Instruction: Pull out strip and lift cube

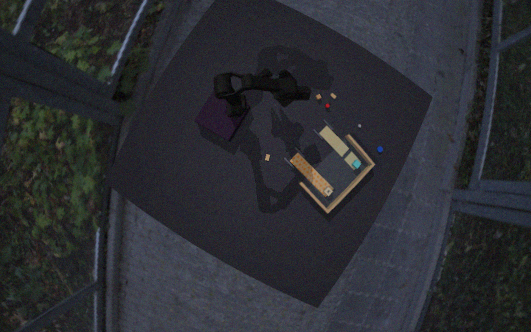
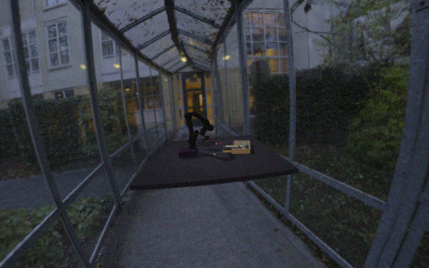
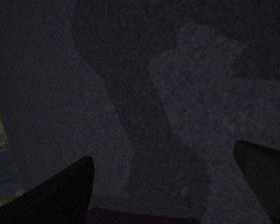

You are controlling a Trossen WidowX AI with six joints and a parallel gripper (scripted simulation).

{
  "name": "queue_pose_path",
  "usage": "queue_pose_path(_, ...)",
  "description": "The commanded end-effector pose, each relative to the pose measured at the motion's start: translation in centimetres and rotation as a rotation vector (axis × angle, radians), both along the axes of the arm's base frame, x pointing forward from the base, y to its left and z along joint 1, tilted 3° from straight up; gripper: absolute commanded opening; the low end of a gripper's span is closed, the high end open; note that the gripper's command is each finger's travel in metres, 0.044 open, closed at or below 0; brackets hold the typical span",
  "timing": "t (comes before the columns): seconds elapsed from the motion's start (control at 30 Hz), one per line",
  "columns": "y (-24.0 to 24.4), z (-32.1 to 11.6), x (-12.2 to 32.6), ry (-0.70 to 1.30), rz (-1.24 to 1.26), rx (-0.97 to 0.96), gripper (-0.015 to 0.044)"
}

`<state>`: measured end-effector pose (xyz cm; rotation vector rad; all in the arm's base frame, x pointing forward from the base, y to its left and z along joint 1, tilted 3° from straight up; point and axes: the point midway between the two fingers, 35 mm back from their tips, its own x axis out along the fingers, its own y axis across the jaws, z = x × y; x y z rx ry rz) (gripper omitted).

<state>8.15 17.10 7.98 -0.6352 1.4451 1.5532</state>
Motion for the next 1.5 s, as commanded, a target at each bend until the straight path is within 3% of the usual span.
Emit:
queue_pose_path(0.0,0.0,0.0,0.2,-0.008,-0.01,0.001,0.04)
queue_pose_path(0.33,-2.8,0.8,11.9,-0.415,-0.626,0.058,0.04)
queue_pose_path(0.73,-13.7,8.7,22.3,-0.899,-1.442,0.226,0.04)
queue_pose_path(1.47,-14.4,9.2,22.5,-0.925,-1.485,0.24,0.04)
